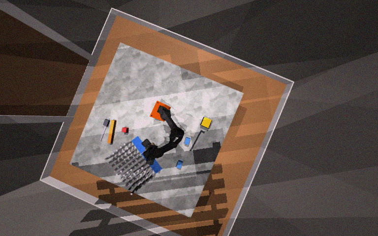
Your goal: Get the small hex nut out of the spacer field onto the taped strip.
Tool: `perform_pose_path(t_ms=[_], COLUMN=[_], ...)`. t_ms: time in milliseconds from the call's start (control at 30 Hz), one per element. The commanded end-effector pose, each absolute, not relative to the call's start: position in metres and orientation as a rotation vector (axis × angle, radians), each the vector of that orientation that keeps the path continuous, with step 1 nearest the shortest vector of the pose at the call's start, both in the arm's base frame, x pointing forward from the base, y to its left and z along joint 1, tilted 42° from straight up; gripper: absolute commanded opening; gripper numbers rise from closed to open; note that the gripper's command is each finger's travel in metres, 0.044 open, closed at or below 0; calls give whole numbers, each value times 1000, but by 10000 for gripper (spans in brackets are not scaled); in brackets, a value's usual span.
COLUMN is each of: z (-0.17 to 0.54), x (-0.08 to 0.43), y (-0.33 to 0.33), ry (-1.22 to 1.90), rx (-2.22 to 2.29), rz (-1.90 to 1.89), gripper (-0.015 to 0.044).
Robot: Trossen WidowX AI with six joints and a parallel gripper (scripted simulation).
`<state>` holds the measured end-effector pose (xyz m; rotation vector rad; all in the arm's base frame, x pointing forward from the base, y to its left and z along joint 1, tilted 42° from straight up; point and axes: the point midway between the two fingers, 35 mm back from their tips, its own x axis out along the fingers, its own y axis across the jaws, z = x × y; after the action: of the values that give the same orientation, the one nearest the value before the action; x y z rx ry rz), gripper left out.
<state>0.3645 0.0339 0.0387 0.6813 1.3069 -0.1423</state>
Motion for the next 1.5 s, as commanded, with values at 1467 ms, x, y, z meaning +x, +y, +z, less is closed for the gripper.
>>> perform_pose_path(t_ms=[1467], z=[47], x=[336], y=[45], ry=[1306], rx=[684], rz=[-151], gripper=[0])
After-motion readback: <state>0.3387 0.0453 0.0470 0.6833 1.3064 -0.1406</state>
